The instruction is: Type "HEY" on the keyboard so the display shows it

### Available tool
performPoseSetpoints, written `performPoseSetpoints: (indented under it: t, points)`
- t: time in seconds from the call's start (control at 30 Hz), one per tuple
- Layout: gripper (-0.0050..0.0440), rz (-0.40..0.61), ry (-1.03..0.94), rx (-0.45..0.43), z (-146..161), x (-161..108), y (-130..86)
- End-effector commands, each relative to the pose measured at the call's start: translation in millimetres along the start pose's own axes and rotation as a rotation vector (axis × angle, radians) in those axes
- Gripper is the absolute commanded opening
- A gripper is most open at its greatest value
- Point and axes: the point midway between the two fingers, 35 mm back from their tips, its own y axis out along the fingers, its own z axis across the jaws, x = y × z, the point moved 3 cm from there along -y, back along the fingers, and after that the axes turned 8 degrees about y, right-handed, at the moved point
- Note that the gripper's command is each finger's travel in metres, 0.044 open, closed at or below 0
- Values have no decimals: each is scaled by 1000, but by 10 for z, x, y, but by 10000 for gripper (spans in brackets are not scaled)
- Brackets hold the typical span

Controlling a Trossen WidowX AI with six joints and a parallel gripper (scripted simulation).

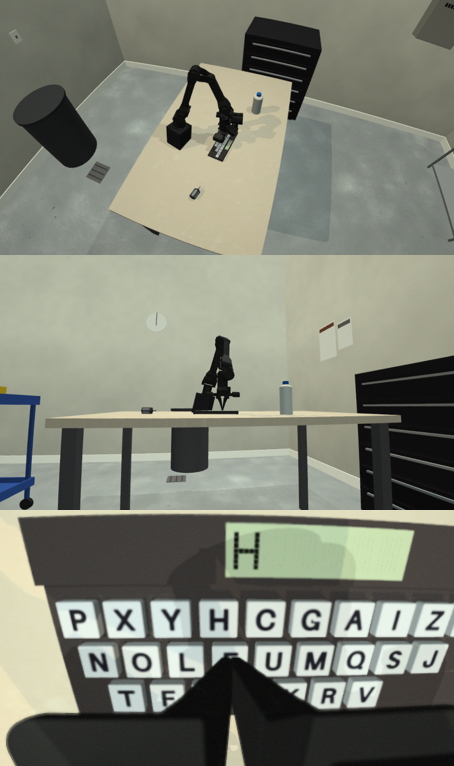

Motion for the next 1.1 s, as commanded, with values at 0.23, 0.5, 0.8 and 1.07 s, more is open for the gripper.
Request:
performPoseSetpoints:
  t: [0.23, 0.5, 0.8, 1.07]
  points:
    - [-50, -22, 1, 8, 25, 40, 10]
    - [-50, -25, -3, 11, 32, 47, -2]
    - [-50, -12, 3, 2, 12, 20, 47]
    - [-50, -21, 0, 7, 24, 32, 18]
